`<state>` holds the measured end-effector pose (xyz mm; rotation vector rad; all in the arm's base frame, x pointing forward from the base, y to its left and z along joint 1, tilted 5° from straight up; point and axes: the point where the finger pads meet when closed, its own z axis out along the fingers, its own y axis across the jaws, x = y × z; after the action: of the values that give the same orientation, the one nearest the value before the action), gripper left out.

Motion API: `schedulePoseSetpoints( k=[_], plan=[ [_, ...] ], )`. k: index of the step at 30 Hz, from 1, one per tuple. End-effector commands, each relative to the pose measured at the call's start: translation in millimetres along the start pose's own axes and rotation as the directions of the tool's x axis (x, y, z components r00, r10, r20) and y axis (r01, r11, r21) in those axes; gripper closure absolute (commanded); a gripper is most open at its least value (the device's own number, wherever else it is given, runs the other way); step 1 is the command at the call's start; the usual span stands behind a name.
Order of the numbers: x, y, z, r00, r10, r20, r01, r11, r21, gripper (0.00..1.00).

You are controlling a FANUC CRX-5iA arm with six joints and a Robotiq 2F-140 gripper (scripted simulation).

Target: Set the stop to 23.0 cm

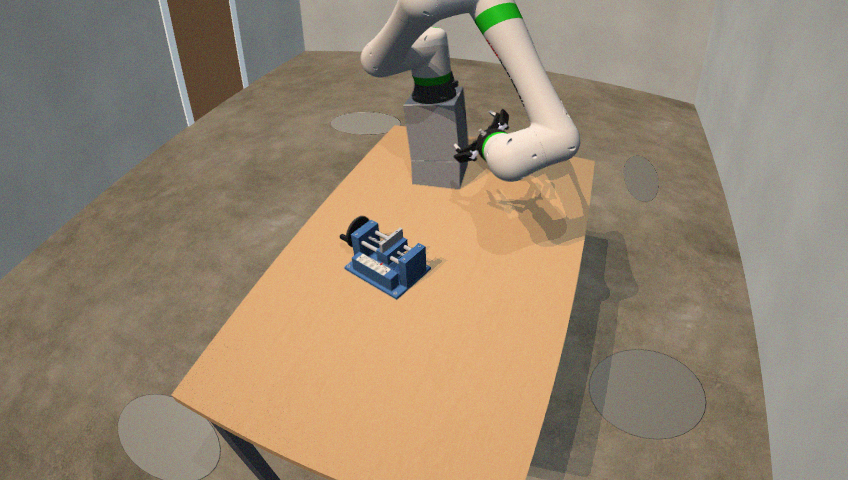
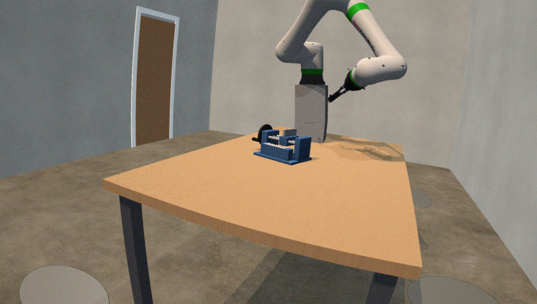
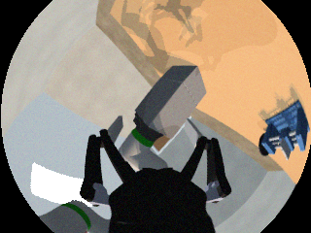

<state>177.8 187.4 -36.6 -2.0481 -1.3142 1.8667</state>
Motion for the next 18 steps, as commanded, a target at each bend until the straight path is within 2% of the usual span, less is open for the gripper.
schedulePoseSetpoints(
  k=[1,3,4,5,6,7,8,9,11,12,13,14,15,18],
  plan=[
    [0.8,16.1,-3.7,0.990,0.127,-0.068,-0.128,0.992,-0.014,0.00],
    [0.6,39.4,-9.8,0.943,0.294,-0.158,-0.298,0.955,0.002,0.00],
    [0.6,39.4,-9.8,0.943,0.294,-0.158,-0.298,0.955,0.002,0.00],
    [-0.1,52.6,-13.5,0.902,0.381,-0.203,-0.385,0.923,0.022,0.00],
    [-0.1,52.6,-13.5,0.901,0.384,-0.204,-0.387,0.922,0.022,0.00],
    [-1.2,66.7,-17.6,0.853,0.462,-0.243,-0.465,0.884,0.049,0.00],
    [-1.2,66.7,-17.6,0.845,0.474,-0.250,-0.476,0.878,0.053,0.00],
    [-2.8,81.8,-22.0,0.794,0.539,-0.280,-0.539,0.838,0.084,0.00],
    [-2.8,81.8,-22.0,0.774,0.562,-0.291,-0.562,0.822,0.093,0.00],
    [-5.1,97.6,-26.8,0.689,0.647,-0.327,-0.640,0.755,0.143,0.00],
    [-5.1,97.6,-26.8,0.689,0.647,-0.327,-0.640,0.755,0.143,0.00],
    [-8.2,114.1,-31.9,0.614,0.708,-0.348,-0.693,0.695,0.190,0.00],
    [-8.2,114.1,-31.9,0.590,0.725,-0.355,-0.709,0.676,0.202,0.00],
    [-8.2,114.1,-31.9,0.590,0.725,-0.355,-0.709,0.676,0.202,0.00]
  ],
)
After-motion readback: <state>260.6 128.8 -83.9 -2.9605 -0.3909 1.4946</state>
